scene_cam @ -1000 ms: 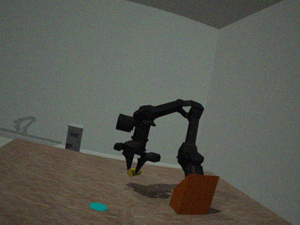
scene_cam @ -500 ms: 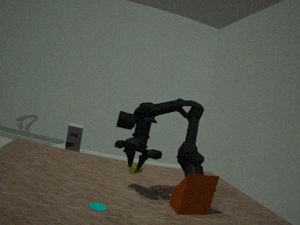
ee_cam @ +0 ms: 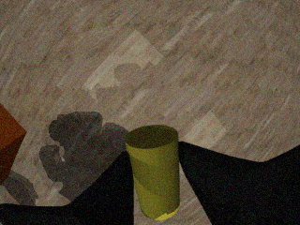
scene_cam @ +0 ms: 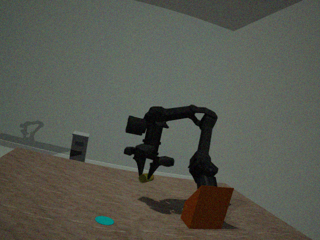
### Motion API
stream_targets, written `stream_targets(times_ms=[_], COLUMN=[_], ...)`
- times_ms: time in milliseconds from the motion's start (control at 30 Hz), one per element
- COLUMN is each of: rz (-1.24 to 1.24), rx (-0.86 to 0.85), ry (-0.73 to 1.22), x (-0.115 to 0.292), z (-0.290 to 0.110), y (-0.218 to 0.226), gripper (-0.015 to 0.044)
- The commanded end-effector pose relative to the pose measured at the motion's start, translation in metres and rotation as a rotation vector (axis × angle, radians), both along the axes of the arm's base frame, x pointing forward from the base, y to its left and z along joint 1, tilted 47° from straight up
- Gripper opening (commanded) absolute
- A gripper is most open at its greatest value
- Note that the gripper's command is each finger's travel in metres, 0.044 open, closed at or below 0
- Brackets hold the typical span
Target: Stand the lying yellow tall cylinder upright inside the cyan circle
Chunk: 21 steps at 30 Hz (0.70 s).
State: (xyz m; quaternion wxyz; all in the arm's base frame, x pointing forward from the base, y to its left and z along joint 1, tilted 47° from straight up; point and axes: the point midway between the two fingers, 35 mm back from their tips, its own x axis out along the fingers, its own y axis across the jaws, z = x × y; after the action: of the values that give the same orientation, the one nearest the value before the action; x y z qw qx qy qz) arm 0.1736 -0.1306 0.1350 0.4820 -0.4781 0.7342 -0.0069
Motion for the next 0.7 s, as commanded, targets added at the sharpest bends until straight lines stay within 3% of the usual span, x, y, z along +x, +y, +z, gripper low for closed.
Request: stream_targets(times_ms=[0, 667], rz=[-0.002, -0.007], rx=[-0.008, -0.020], ry=[-0.002, 0.010], x=[0.000, -0.005], z=[0.004, 0.017], y=[0.002, 0.011], gripper=[0.0105, 0.0105])
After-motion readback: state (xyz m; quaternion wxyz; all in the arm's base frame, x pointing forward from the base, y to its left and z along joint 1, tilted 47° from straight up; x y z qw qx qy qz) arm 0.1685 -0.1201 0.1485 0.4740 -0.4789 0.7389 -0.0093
